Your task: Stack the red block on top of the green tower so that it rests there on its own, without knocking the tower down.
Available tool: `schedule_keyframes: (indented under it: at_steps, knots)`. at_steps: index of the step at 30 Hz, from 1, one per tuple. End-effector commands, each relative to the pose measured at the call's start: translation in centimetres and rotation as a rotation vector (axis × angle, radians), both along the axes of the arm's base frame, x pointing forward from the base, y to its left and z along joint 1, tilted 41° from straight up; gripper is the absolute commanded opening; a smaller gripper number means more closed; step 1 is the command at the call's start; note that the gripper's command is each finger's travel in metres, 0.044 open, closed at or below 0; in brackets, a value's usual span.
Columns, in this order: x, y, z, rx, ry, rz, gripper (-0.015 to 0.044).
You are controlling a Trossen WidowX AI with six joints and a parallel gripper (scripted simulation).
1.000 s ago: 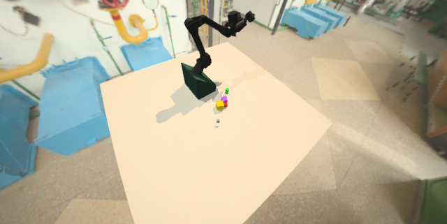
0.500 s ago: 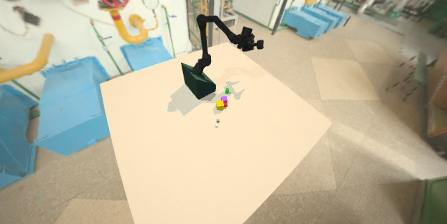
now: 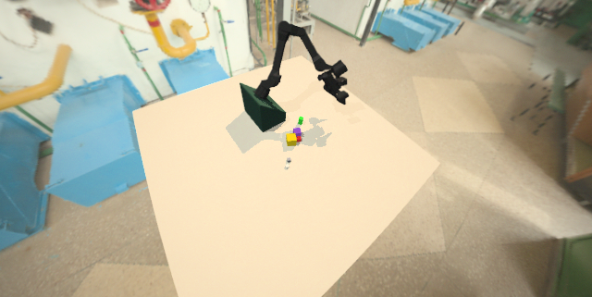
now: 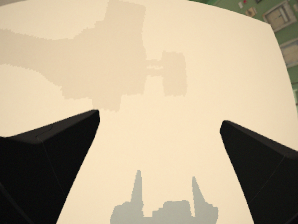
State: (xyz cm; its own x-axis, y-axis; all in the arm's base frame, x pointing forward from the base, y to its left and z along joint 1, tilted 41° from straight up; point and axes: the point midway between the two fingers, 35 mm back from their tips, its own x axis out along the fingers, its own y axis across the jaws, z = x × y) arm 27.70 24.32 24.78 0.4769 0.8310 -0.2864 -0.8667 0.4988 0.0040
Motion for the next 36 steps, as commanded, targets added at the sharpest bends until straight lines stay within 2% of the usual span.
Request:
schedule_keyframes:
  at_steps: [1, 12, 25, 36]
  knots:
    - [2.6, -2.7, -4.8, -0.036, 0.253, -0.107, 0.0440]
    - [4.6, -11.0, -15.2, -0.019, 0.893, -0.423, 0.0440]
    - [1.2, -19.6, -23.1, 0.195, 1.655, -0.802, 0.0440]
    - [1.0, -19.9, -23.3, 0.212, 1.695, -0.820, 0.0440]
